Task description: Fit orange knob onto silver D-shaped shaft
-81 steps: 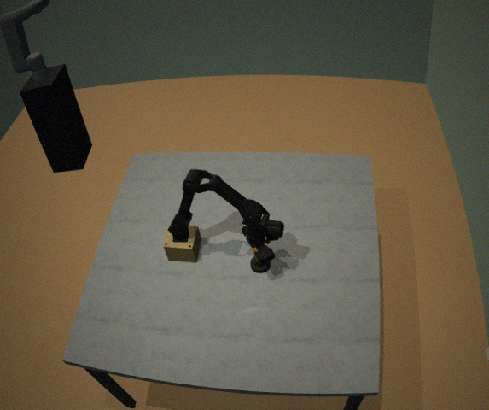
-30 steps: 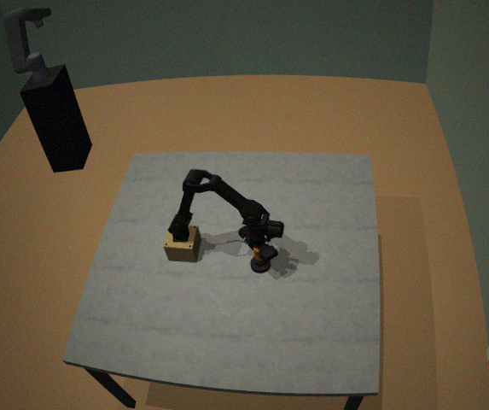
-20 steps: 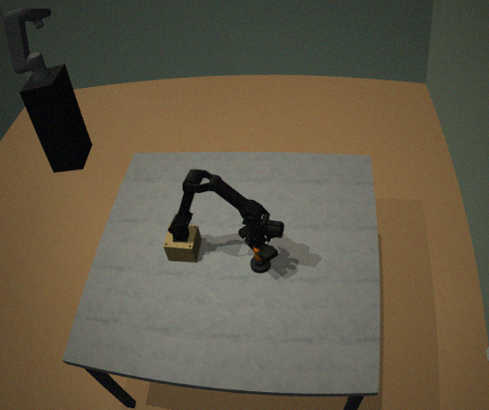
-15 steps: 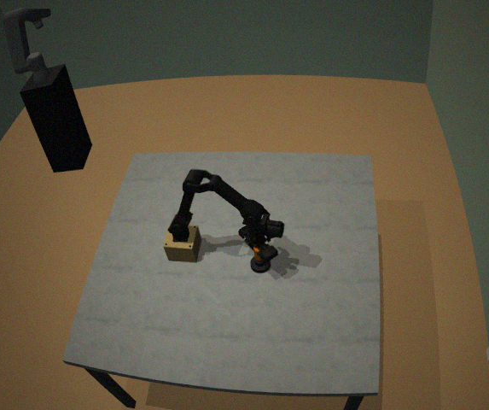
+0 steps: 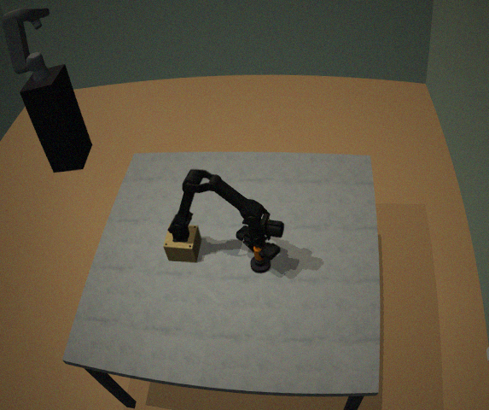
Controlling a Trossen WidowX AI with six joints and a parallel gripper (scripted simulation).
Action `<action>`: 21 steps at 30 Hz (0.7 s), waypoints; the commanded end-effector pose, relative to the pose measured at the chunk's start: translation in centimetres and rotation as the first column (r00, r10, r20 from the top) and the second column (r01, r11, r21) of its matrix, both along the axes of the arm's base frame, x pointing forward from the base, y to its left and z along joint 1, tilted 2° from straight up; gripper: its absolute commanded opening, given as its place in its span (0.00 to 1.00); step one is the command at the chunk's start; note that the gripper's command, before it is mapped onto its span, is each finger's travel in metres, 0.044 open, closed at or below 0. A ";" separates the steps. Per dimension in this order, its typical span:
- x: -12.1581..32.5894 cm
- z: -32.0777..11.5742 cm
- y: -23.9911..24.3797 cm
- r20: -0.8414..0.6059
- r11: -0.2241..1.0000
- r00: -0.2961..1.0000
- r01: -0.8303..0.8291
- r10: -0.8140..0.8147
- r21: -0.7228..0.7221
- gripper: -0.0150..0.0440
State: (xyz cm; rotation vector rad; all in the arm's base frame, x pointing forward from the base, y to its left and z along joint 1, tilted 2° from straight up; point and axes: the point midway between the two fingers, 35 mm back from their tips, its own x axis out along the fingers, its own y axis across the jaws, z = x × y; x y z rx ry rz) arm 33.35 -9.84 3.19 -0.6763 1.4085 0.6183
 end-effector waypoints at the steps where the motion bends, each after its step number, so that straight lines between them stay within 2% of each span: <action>1: 0.1 -0.1 0.0 0.006 1.000 1.000 -0.013 0.013 0.000 0.25; 21: 0.1 -0.3 0.1 0.006 1.000 1.000 -0.013 0.013 0.000 0.25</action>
